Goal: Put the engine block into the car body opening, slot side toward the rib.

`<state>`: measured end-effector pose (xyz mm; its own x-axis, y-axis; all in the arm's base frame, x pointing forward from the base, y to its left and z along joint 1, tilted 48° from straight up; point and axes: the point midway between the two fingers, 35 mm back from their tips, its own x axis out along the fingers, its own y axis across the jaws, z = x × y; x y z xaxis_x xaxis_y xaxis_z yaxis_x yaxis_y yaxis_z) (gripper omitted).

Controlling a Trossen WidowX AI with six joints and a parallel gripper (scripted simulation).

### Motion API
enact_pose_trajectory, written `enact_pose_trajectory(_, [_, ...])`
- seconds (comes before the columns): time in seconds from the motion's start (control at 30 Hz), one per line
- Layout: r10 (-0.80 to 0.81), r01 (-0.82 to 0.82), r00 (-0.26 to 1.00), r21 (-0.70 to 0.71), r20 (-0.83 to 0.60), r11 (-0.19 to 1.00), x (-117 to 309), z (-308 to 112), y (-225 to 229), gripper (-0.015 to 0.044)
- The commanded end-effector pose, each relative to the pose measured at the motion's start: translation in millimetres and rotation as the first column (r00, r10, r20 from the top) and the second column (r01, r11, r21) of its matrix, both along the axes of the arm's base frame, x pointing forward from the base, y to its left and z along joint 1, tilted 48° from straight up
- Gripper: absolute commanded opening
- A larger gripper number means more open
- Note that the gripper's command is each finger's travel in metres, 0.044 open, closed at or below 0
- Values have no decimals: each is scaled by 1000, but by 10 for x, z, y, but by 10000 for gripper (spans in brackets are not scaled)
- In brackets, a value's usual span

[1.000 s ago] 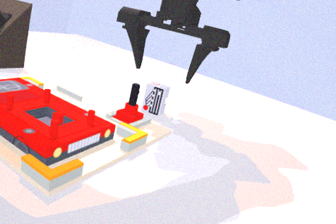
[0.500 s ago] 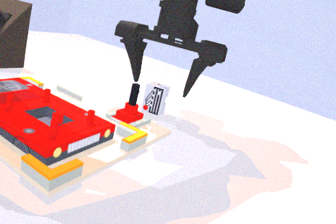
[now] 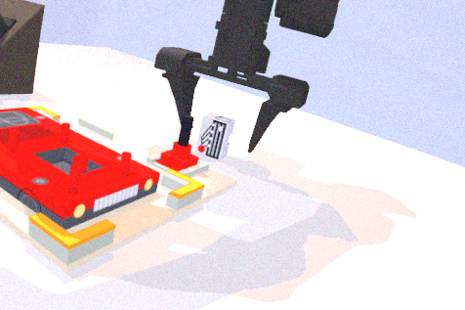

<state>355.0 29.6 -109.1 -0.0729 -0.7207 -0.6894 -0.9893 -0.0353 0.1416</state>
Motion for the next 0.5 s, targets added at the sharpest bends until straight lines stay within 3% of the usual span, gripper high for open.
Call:
enact_pose_trajectory(0.0, [5, -5, 1000, -5, -10, 1000, -29, -41, -50, 440])
enact_pose_trajectory(0.07, [5, -5, 1000, -5, -10, 1000, -30, -47, -58, 440])
enact_pose_trajectory(0.43, [5, -5, 1000, -5, -10, 1000, -30, -47, -58, 151])
enact_pose_trajectory(0.47, [5, -5, 1000, -5, -10, 1000, -30, -47, -58, 145])
